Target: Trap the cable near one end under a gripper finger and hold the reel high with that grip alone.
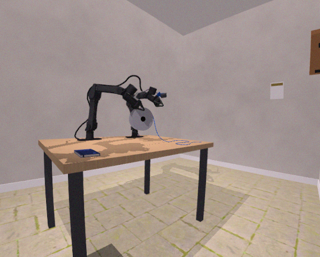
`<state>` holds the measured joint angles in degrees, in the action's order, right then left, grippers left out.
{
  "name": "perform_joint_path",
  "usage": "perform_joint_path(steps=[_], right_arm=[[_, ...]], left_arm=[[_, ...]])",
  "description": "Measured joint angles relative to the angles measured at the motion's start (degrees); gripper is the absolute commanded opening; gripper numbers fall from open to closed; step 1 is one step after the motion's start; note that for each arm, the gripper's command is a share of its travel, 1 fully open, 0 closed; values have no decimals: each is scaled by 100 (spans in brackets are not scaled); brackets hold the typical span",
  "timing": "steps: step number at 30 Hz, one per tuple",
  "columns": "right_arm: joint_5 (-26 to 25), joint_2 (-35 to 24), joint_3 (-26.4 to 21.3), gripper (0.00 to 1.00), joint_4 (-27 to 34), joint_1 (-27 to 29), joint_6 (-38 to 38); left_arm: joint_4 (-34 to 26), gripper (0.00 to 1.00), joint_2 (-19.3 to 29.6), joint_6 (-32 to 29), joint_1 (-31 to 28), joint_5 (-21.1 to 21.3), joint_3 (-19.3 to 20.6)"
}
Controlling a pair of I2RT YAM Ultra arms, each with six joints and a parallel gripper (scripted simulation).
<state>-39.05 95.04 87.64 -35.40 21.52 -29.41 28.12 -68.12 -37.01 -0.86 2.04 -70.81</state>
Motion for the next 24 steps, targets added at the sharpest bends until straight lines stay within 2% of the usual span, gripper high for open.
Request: perform_joint_path(steps=[15,24], right_arm=[[0,0,35,0,-2,0,0],[0,0,37,0,0,0,0]], left_arm=[[-1292,30,420,1827,42,-114,612],[-1884,30,566,2612,63,-153,859]])
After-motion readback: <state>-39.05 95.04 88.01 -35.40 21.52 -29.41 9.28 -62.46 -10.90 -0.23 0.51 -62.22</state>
